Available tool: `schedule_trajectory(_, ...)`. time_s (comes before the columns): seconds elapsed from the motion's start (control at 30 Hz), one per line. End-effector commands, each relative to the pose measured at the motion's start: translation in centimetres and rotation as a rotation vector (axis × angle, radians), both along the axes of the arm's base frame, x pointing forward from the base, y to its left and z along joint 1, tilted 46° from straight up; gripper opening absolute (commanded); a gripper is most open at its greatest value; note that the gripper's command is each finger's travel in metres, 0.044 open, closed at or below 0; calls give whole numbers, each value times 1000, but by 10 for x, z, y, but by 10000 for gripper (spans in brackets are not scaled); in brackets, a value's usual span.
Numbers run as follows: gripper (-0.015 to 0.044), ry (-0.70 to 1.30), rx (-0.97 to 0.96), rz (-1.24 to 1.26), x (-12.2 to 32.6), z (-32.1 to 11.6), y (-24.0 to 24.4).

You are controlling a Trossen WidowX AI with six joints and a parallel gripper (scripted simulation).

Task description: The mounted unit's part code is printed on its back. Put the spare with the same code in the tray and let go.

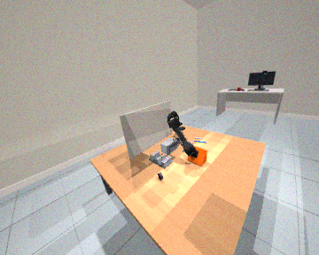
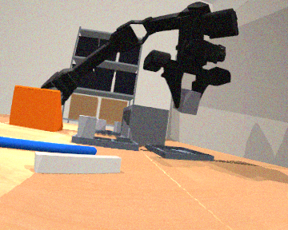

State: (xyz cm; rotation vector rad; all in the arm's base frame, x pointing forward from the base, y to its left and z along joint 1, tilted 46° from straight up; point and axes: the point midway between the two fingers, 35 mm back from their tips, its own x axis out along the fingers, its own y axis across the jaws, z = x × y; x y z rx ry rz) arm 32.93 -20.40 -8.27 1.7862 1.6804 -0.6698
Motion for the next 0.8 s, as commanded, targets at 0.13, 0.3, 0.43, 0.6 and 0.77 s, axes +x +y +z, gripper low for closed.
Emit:
schedule_trajectory(0.13,0,-1,5,-4,1,-4,5)
schedule_trajectory(0.3,0,-2,5,-4,1,-7,8)
schedule_trajectory(0.43,0,-2,5,-3,2,-9,10)
schedule_trajectory(0.6,0,-2,5,-3,2,-11,13)
schedule_trajectory(0.77,0,-2,6,-2,2,-14,15)
